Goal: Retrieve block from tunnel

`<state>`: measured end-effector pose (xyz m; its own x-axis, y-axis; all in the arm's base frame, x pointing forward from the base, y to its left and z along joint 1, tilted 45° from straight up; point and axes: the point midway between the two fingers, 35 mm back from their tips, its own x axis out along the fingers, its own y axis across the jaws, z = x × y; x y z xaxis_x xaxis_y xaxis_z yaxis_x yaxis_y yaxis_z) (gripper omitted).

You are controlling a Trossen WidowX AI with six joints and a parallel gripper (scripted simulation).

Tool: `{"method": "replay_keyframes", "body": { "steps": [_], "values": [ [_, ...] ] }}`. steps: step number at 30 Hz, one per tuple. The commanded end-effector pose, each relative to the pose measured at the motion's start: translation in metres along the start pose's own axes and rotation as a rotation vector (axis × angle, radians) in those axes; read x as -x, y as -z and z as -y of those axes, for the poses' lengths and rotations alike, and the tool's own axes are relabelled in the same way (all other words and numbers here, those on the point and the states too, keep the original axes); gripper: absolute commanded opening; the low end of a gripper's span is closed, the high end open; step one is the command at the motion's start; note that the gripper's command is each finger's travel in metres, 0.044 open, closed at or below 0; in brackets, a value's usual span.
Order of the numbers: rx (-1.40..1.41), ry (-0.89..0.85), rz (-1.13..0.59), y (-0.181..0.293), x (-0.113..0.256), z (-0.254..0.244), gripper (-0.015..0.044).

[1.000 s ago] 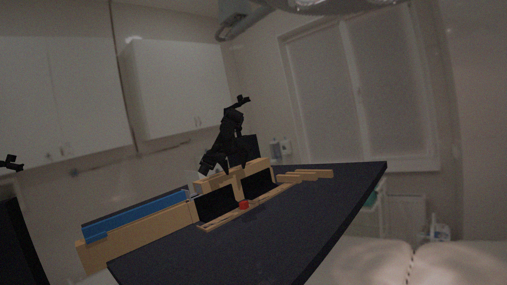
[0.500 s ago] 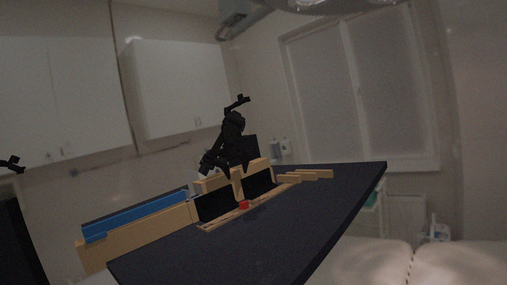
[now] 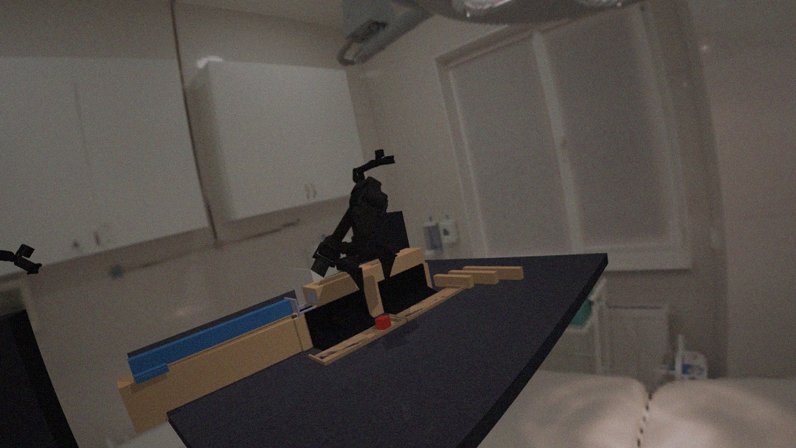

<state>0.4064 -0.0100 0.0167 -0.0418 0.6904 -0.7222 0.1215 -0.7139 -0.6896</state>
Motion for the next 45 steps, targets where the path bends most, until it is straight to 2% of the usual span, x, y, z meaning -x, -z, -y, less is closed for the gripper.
{"method": "replay_keyframes", "body": {
  "steps": [1,45],
  "values": [
    [-0.009,0.003,-0.001,0.000,-0.007,0.000,0.0440],
    [-0.008,0.007,-0.003,0.000,-0.080,0.002,0.0440]
  ]
}}
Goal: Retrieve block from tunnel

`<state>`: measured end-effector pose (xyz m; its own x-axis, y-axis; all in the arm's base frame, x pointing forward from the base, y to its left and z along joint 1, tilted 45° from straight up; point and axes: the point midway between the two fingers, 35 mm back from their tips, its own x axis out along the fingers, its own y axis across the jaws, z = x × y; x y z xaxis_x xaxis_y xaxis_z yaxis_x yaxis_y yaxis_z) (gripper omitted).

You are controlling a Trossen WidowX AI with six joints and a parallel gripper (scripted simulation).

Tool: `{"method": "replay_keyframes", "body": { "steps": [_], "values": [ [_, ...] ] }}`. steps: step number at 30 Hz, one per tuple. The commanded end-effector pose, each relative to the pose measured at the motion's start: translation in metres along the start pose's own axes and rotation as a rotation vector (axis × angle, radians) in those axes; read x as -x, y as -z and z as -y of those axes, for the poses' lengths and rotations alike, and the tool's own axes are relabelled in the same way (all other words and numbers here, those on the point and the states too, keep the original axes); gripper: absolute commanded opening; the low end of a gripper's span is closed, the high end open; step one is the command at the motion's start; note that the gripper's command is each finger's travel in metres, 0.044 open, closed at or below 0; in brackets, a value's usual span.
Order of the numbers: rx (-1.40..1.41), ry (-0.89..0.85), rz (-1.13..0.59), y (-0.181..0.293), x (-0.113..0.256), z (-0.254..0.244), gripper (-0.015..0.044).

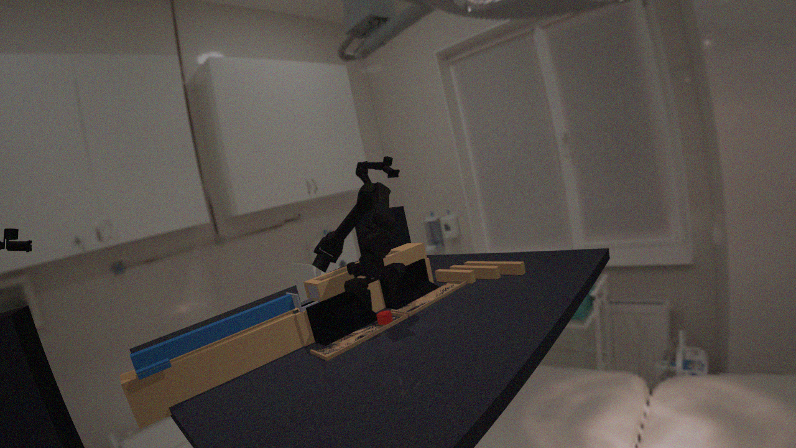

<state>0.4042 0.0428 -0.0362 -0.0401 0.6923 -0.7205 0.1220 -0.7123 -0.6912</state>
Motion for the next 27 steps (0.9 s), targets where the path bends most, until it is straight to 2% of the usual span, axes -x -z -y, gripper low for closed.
{"method": "replay_keyframes", "body": {
  "steps": [1,27],
  "values": [
    [-0.009,0.005,-0.001,-0.001,-0.007,0.000,0.0440],
    [-0.008,0.014,0.001,-0.009,-0.048,0.005,0.0440]
  ]
}}
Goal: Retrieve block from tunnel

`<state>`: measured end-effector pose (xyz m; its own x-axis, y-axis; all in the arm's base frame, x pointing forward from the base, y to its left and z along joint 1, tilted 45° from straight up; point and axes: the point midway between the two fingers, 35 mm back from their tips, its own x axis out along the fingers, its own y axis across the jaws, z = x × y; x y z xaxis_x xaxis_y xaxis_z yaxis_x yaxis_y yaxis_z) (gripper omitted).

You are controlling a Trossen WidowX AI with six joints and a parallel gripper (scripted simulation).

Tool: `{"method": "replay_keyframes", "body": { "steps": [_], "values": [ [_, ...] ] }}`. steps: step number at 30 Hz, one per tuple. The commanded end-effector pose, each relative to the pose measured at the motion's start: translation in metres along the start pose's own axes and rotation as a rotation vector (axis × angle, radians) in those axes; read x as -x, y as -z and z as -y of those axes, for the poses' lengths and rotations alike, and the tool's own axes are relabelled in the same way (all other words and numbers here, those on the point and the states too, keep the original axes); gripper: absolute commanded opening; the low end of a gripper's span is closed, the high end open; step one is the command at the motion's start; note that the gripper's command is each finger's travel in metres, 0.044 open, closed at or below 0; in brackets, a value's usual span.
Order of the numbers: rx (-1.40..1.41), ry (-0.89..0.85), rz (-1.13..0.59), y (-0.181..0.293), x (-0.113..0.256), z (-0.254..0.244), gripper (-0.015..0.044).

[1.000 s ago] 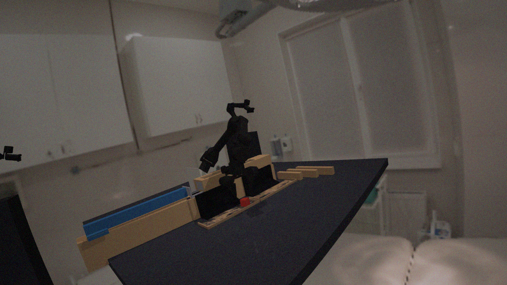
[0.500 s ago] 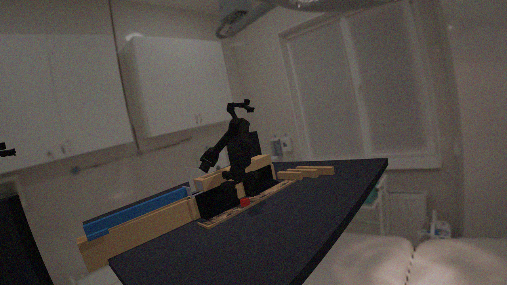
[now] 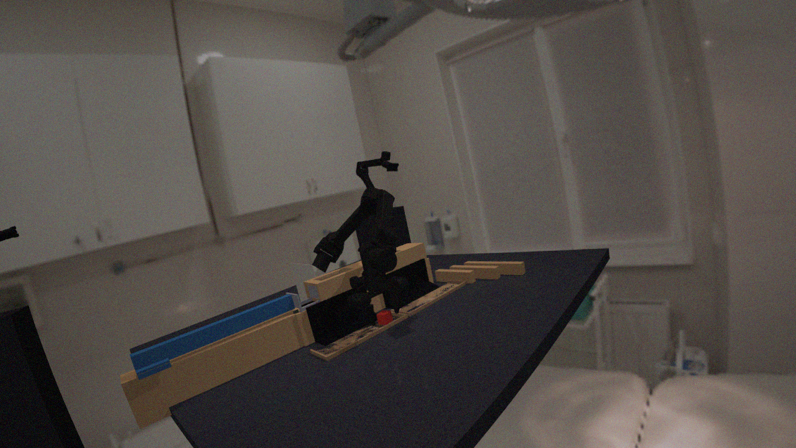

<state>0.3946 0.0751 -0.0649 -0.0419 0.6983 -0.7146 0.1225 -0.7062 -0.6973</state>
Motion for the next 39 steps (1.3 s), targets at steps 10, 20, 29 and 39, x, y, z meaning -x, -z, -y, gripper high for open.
{"method": "replay_keyframes", "body": {
  "steps": [10,20,29,39],
  "values": [
    [0.000,0.000,0.000,0.000,0.000,0.000,0.0177],
    [0.000,-0.001,0.000,0.001,0.002,0.000,0.0072],
    [-0.003,-0.007,-0.001,0.007,0.038,-0.004,0.0000],
    [-0.006,-0.010,-0.001,0.009,0.085,-0.005,0.0000]
  ]
}}
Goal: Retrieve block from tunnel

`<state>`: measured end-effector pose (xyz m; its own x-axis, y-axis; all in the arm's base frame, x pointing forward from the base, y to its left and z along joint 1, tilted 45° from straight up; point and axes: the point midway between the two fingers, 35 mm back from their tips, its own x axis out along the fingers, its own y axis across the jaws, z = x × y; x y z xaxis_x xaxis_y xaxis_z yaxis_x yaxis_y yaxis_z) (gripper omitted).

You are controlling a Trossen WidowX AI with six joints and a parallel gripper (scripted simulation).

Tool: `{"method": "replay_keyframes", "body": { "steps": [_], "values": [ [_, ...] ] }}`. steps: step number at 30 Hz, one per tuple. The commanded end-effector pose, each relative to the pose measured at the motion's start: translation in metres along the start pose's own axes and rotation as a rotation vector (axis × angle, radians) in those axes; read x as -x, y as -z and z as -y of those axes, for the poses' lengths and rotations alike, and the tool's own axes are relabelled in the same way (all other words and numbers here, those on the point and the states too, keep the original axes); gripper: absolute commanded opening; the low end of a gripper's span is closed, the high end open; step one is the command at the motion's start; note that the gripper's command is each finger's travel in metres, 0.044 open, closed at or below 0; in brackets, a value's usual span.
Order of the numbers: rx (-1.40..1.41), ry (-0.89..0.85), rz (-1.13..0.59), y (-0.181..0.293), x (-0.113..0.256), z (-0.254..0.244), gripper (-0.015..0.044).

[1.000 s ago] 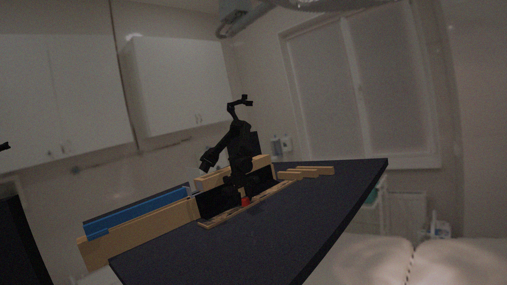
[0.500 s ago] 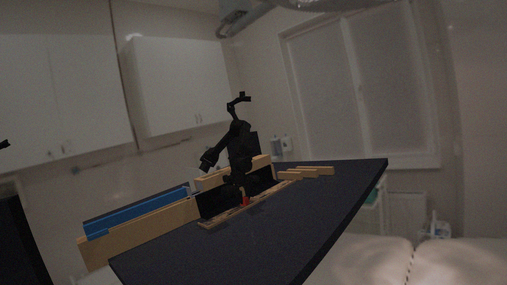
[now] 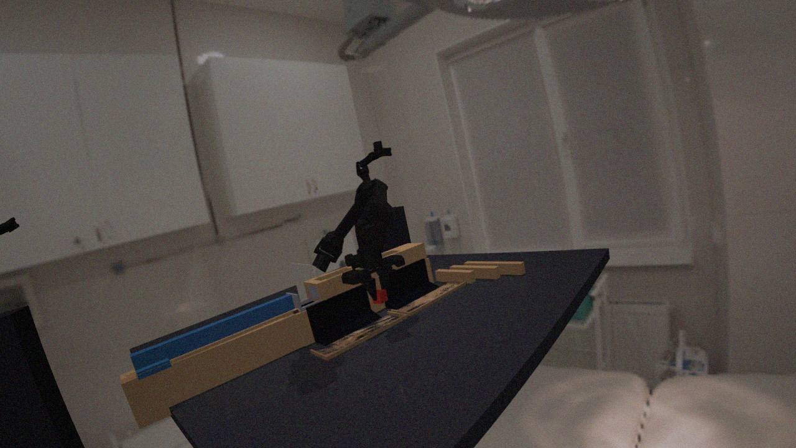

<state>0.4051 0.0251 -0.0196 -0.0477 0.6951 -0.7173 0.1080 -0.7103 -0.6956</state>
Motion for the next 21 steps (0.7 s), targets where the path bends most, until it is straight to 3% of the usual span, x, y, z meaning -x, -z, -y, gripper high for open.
{"method": "replay_keyframes", "body": {
  "steps": [1,15,21],
  "values": [
    [0.009,-0.006,-0.007,0.001,0.022,-0.001,0.0000],
    [0.005,0.001,-0.005,-0.008,0.089,0.003,0.0000],
    [0.071,0.002,-0.018,-0.008,0.088,0.003,0.0000]
  ]
}}
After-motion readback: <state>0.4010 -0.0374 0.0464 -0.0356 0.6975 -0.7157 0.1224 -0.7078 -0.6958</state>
